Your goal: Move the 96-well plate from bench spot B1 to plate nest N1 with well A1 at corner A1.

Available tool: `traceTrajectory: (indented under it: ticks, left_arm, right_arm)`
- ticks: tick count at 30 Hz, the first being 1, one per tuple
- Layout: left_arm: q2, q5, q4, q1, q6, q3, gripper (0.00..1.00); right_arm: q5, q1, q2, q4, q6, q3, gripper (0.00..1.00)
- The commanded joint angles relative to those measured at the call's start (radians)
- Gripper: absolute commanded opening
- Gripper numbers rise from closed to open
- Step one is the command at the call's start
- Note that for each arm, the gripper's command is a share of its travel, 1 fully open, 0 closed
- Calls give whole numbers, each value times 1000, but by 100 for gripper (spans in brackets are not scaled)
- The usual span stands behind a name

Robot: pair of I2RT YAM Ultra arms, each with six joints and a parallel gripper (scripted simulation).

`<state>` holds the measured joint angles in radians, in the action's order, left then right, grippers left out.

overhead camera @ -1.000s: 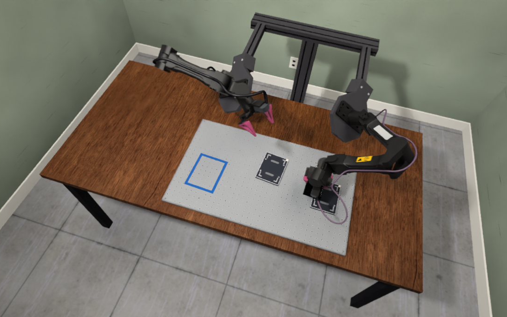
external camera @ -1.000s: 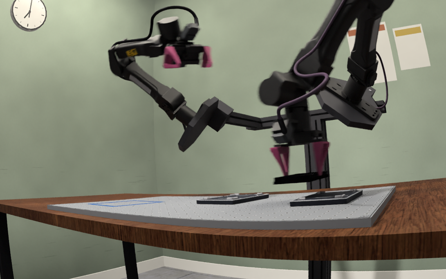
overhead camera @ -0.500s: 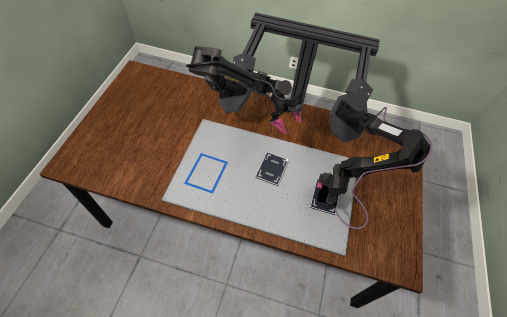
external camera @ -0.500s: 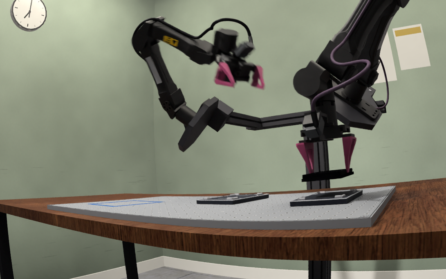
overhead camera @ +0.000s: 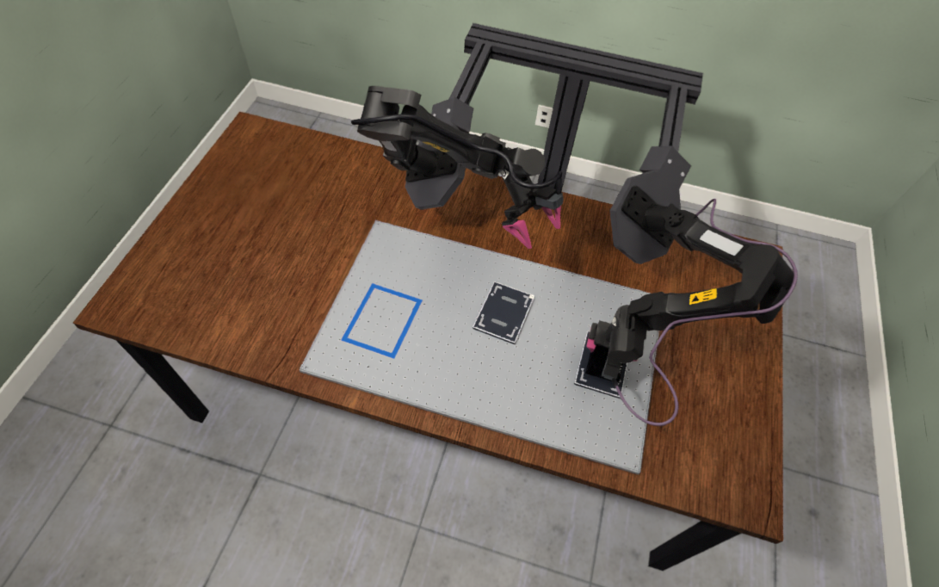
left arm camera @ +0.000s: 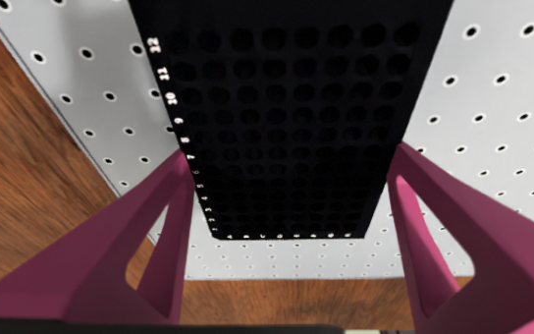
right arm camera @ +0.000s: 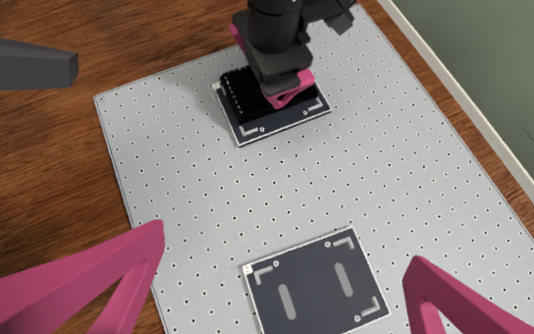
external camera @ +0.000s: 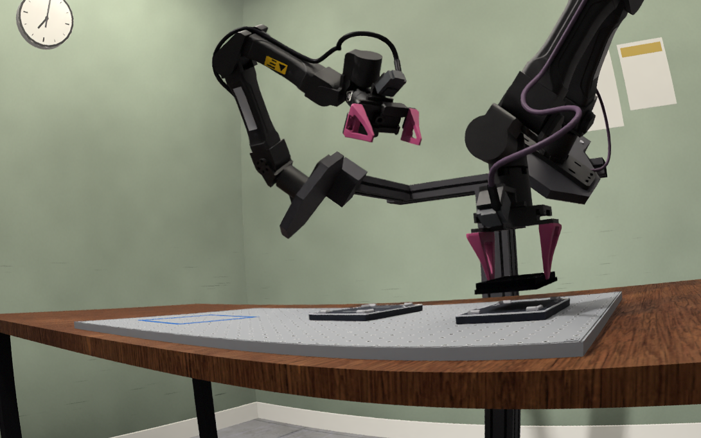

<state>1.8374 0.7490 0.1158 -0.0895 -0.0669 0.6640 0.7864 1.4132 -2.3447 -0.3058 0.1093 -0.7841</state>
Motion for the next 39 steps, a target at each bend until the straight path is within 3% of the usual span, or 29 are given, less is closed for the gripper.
traceTrajectory:
  ticks: [1, 25, 34, 39]
  left_arm:
    - [7, -8, 24, -9, -13, 17, 78]
    - [40, -43, 117, 18, -69, 18, 78]
    - [52, -11, 61, 8, -36, 39, 78]
    - [69, -40, 131, 35, -74, 24, 78]
  right_arm:
    - [4, 22, 28, -31, -6, -42, 100]
    - [1, 16, 25, -19, -2, -33, 100]
    - [1, 16, 25, -19, -2, -33, 100]
    - [1, 16, 25, -19, -2, -33, 100]
